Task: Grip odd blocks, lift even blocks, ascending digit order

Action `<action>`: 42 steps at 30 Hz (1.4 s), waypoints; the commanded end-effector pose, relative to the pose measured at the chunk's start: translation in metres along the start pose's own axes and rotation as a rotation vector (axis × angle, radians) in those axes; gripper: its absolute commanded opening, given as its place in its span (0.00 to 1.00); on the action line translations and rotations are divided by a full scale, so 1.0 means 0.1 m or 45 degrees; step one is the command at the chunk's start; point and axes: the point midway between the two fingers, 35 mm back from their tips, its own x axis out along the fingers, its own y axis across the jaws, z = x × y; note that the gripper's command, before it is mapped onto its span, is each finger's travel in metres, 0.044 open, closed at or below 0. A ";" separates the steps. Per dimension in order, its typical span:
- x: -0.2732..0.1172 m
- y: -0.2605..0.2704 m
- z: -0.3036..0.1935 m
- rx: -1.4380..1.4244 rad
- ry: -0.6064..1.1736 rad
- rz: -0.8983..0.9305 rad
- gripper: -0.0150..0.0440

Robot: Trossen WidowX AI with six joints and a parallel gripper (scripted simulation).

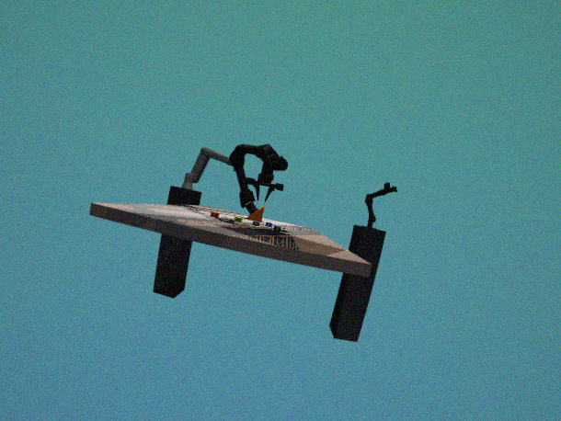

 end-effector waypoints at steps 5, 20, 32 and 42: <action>0.74 -0.01 -0.04 -0.004 0.015 -0.016 0.86; 0.91 -0.01 -0.04 -0.004 0.015 -0.016 0.93; 1.10 -0.02 -0.05 -0.004 0.014 -0.017 0.93; 1.11 -0.02 -0.05 -0.004 0.014 -0.017 0.58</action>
